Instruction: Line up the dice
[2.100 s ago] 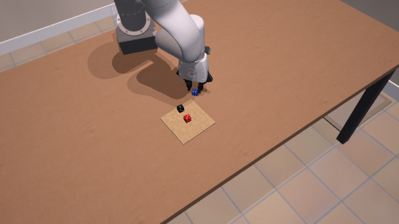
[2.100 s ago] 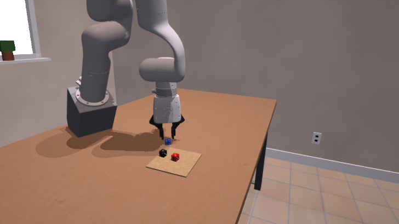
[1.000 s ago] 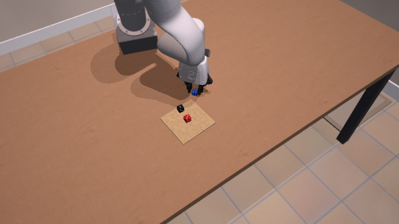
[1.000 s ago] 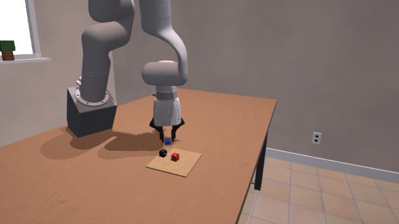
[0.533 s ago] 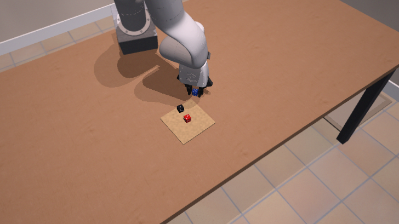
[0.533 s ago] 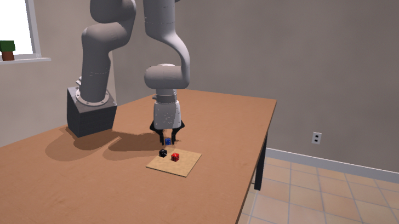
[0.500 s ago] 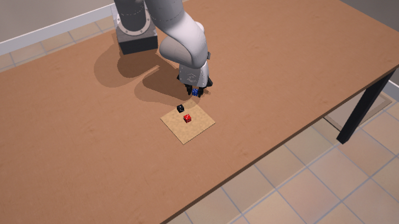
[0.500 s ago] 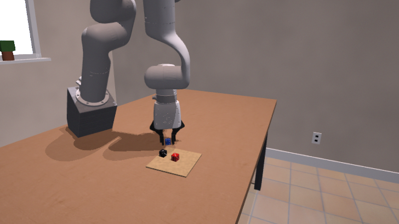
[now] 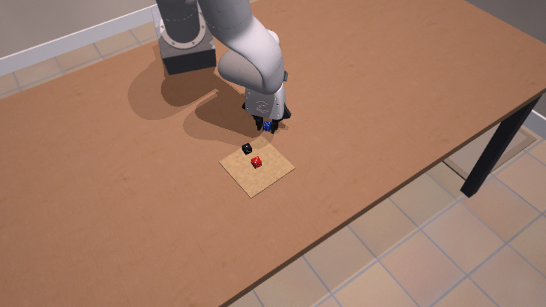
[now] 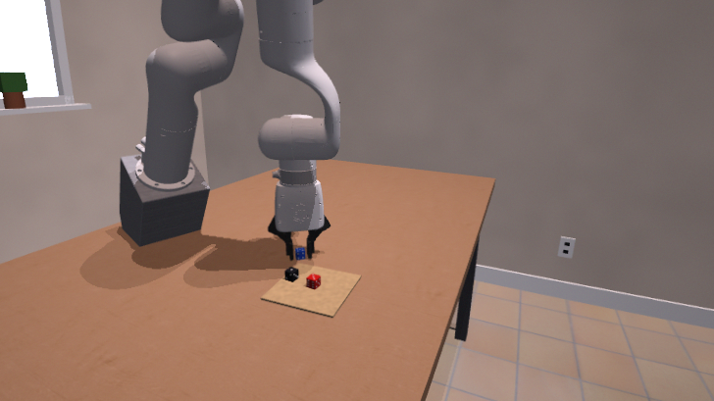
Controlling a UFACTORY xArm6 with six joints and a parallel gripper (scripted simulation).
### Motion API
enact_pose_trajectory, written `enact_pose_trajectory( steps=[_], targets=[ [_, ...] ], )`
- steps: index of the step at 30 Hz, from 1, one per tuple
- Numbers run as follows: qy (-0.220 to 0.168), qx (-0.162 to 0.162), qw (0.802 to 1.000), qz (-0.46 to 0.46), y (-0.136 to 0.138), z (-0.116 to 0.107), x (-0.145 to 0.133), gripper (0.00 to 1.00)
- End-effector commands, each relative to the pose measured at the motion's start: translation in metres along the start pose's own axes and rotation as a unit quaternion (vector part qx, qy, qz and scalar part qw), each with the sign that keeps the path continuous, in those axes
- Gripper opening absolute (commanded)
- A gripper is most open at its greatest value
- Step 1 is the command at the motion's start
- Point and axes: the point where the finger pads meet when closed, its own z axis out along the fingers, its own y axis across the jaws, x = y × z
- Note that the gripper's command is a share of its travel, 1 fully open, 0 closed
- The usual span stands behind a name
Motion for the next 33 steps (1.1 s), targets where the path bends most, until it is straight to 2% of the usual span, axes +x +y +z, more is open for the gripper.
enact_pose_trajectory(
  steps=[1,17,18,33],
  targets=[
    [0.0,-0.001,1.0,0.0,0.0006,-0.0003,-0.0002,0.36],
    [0.0,-0.001,1.0,0.0,0.0006,-0.0003,-0.0002,0.36],
    [0.0,-0.001,1.0,0.0,0.0006,-0.0003,-0.0002,0.15],
    [0.0,-0.001,1.0,0.0,0.0006,-0.0003,-0.0002,0.15]
  ],
)
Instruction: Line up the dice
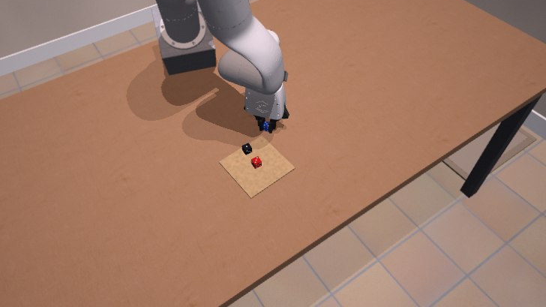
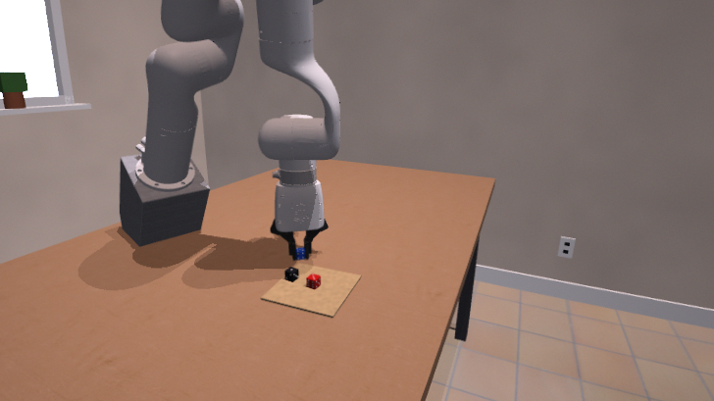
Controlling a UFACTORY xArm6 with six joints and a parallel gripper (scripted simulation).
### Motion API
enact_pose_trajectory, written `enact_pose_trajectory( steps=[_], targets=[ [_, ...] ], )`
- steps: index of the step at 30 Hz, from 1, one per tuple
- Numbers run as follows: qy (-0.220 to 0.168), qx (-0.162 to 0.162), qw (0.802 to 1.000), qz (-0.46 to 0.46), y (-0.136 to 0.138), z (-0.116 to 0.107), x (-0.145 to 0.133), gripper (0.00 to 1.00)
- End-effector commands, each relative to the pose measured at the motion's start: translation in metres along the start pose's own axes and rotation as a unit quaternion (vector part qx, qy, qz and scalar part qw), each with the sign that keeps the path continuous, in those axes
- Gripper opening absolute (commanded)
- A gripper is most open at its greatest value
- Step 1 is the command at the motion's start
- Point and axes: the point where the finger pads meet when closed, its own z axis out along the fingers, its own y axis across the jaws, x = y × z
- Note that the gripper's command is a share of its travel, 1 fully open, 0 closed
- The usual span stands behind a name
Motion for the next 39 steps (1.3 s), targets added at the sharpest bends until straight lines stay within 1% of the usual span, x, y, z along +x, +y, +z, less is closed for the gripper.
enact_pose_trajectory(
  steps=[1,25,30,37,39],
  targets=[
    [0.0,-0.001,1.0,0.0,0.001,0.0,0.0,0.15],
    [0.0,-0.001,1.0,0.0,0.001,-0.002,0.0,0.15],
    [0.0,-0.001,1.0,0.0,0.001,-0.01,0.0,0.15],
    [0.0,-0.001,1.0,0.0,0.001,-0.031,0.0,0.15],
    [0.0,-0.001,1.0,0.0,0.001,-0.031,0.0,0.15]
  ],
)
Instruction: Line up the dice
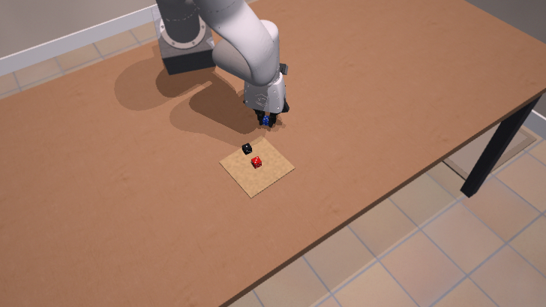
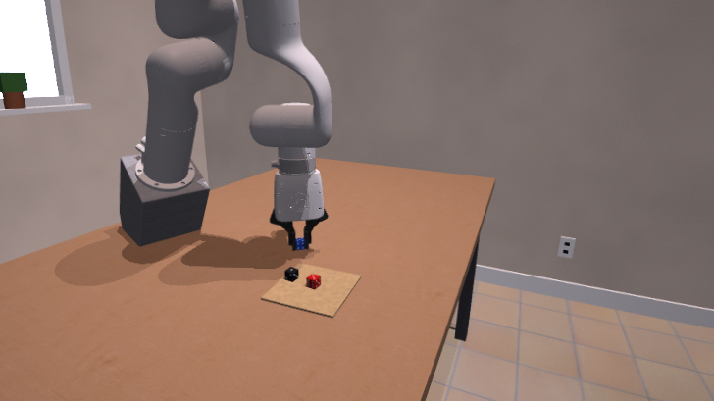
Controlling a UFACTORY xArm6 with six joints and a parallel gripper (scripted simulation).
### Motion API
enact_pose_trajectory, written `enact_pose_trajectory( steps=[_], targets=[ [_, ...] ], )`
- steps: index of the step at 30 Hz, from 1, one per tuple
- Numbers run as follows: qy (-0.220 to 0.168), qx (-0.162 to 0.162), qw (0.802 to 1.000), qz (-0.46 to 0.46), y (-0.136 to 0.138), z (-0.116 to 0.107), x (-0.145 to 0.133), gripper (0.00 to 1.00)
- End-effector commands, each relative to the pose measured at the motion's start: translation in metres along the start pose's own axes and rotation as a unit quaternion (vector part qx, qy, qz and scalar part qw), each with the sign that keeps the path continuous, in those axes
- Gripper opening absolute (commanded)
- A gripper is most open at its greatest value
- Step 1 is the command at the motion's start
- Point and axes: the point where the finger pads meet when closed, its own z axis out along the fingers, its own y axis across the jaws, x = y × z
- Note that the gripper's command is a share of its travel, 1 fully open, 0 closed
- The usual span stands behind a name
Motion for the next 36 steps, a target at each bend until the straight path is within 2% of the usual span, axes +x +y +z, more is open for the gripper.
enact_pose_trajectory(
  steps=[1,15,26,36],
  targets=[
    [0.0,0.004,1.0,-0.001,0.0,-0.011,-0.001,0.15],
    [0.0,0.004,1.0,-0.001,0.001,-0.056,-0.001,0.15],
    [0.0,0.004,1.0,-0.001,0.001,-0.074,-0.001,0.15],
    [0.0,0.004,1.0,-0.001,0.001,-0.077,-0.001,0.15]
  ],
)
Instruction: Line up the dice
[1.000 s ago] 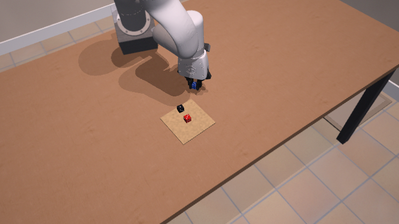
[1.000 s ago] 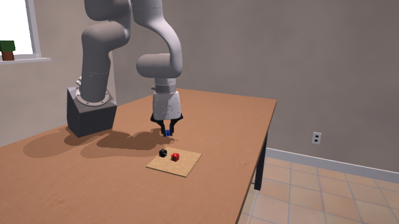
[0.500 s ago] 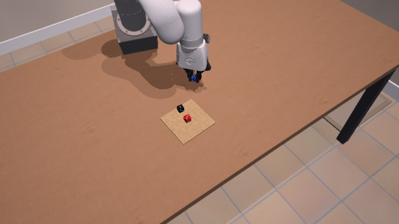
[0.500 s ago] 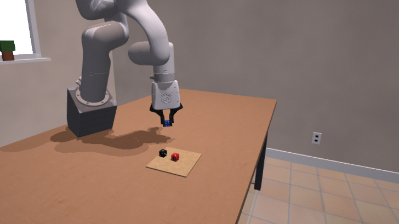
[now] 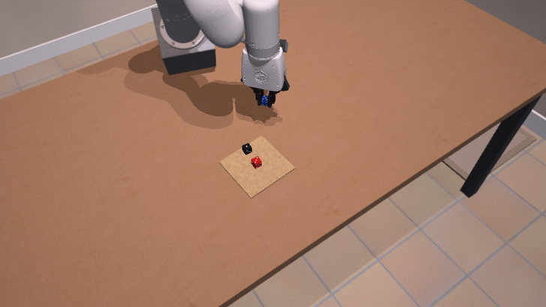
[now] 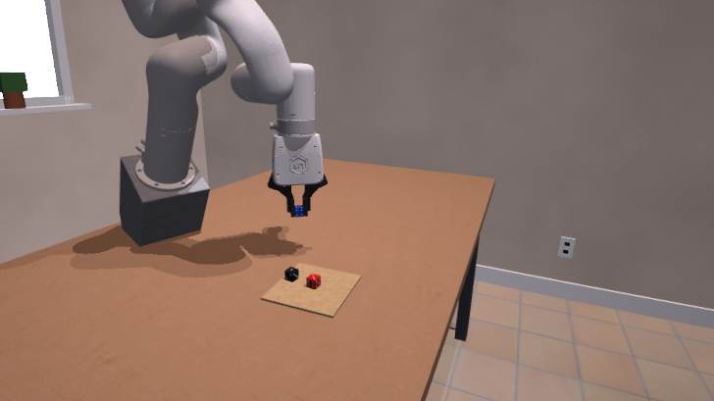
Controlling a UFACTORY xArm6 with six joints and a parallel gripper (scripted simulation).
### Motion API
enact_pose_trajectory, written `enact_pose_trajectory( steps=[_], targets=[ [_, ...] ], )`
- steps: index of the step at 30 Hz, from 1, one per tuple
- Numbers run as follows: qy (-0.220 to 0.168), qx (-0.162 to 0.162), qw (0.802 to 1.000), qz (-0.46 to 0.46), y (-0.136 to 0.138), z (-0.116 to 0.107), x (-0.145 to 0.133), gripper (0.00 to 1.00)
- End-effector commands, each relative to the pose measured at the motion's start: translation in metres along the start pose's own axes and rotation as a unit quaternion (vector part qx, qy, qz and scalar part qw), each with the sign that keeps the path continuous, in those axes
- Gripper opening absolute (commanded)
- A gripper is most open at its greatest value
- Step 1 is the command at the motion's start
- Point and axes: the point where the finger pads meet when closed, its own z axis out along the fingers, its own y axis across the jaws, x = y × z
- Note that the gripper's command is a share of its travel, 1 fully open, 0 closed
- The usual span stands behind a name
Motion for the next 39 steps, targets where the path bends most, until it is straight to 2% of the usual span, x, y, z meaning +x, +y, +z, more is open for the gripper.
enact_pose_trajectory(
  steps=[1,15,25,29,32,39],
  targets=[
    [0.001,0.001,1.0,0.0,0.001,-0.001,-0.001,0.15],
    [0.002,0.003,0.999,-0.036,0.007,-0.002,-0.013,0.15],
    [0.006,0.006,0.983,-0.182,0.03,-0.003,-0.066,0.15],
    [0.006,0.005,0.97,-0.245,0.038,-0.003,-0.091,0.15],
    [0.006,0.005,0.969,-0.248,0.038,-0.003,-0.093,0.15],
    [0.004,0.002,0.935,-0.355,0.048,-0.004,-0.138,0.15]
  ],
)
